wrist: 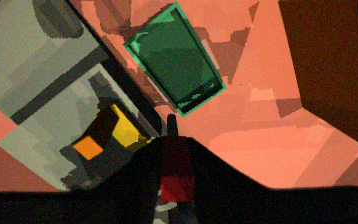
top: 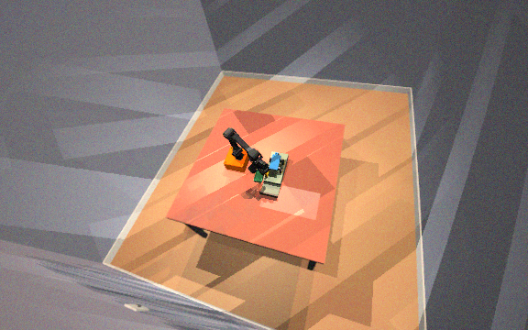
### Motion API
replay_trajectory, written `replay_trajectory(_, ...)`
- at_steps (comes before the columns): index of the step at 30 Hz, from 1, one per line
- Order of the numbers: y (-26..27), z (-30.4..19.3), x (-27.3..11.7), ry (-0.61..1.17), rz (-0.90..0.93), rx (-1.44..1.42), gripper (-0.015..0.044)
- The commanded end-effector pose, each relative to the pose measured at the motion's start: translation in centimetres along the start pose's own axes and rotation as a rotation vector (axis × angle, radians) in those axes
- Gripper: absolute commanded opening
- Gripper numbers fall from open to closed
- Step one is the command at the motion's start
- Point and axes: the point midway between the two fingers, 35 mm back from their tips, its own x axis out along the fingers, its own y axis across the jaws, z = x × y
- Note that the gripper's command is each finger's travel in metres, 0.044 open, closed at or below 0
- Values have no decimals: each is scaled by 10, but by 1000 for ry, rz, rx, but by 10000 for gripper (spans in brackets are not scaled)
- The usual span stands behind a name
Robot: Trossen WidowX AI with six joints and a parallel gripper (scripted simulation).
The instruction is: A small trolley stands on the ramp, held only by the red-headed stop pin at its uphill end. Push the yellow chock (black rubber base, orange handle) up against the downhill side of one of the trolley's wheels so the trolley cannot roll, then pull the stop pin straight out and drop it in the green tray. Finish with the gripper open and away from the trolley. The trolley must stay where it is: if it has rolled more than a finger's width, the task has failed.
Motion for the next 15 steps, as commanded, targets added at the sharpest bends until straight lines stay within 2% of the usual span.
replay_trajectory(1, -1, 0, 0, -20, 15, 113, 0)
replay_trajectory(15, -2, -3, 0, -74, 80, 538, 0)
